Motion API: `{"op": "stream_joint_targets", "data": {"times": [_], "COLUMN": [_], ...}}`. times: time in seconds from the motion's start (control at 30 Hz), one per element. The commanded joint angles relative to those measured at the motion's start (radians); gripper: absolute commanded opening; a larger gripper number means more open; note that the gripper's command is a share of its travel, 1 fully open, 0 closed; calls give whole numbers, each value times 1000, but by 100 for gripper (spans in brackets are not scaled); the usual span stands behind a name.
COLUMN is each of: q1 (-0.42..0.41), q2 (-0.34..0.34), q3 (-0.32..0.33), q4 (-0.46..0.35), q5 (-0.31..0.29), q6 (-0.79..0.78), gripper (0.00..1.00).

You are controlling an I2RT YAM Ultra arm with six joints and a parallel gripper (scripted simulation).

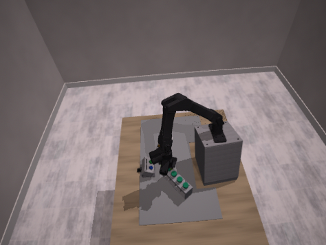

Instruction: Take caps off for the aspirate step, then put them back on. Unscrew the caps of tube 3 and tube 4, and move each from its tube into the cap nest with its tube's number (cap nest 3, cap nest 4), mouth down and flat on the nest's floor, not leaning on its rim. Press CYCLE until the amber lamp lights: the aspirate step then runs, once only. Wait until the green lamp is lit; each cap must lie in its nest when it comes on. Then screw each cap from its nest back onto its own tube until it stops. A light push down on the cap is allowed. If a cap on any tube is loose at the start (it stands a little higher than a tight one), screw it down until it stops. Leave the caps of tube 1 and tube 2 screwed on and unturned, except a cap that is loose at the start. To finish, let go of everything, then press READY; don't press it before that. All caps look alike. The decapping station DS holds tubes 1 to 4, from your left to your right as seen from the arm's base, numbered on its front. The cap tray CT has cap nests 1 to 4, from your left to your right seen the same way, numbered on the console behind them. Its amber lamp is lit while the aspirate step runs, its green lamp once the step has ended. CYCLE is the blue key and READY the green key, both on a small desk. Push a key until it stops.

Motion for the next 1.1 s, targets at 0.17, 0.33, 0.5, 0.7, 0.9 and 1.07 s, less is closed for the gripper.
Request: {"op": "stream_joint_targets", "data": {"times": [0.17, 0.33, 0.5, 0.7, 0.9, 1.07], "q1": [2, 2, 2, 2, 1, 1], "q2": [-15, -15, -15, -14, -14, -13], "q3": [2, 2, 2, 2, 2, 2], "q4": [3, 3, 3, 4, 4, 5], "q5": [-1, -1, -1, -1, -1, -1], "q6": [496, 646, 896, 1196, 1396, 1646], "gripper": [0, 0, 0, 0, 0, 0]}}
